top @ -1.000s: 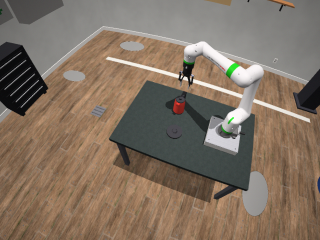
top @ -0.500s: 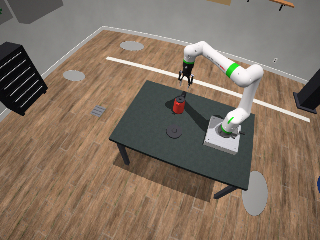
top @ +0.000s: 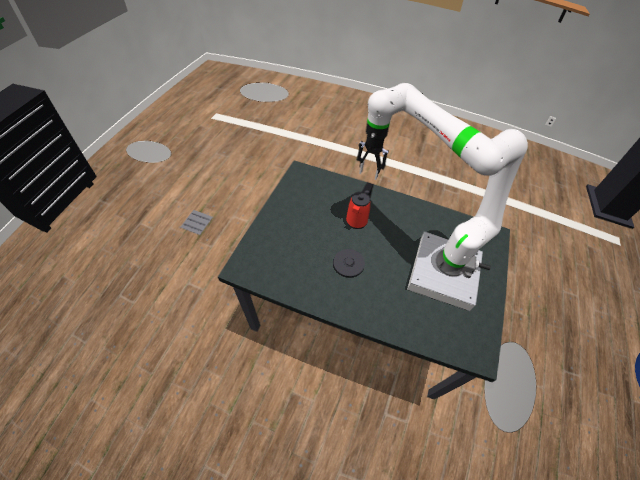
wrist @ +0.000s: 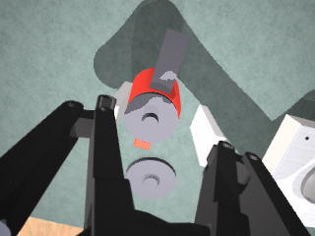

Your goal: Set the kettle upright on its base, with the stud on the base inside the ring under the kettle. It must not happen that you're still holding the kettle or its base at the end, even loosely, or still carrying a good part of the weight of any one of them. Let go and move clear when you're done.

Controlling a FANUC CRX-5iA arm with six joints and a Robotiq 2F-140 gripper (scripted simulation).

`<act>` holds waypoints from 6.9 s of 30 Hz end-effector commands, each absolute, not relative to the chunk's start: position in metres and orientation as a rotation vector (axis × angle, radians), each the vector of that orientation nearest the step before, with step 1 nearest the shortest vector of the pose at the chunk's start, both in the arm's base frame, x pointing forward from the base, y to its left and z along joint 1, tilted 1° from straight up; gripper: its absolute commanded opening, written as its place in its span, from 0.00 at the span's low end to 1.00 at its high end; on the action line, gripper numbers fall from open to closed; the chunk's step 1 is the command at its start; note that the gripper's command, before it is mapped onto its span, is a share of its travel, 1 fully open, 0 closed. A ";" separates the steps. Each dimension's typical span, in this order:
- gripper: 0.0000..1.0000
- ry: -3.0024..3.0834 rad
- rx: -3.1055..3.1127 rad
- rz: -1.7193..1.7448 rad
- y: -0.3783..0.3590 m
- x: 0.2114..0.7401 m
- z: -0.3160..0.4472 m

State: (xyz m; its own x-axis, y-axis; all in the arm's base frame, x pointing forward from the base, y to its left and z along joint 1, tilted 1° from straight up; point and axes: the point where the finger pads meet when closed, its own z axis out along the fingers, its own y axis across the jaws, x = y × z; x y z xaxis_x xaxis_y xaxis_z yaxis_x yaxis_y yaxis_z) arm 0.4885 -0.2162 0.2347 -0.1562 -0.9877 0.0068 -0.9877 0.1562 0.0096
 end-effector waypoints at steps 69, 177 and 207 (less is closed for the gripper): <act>0.47 -2.380 2.033 -0.004 -0.217 0.488 0.125; 0.00 -2.380 2.033 -0.004 -0.217 0.487 0.076; 0.00 -2.380 2.033 -0.004 -0.217 0.487 0.076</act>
State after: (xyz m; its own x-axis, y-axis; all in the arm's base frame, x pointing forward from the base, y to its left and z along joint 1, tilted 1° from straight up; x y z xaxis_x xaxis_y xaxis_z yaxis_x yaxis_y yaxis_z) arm 0.4869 -0.2170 0.0759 -0.1562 -0.9877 0.0068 -0.9877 0.1563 0.0094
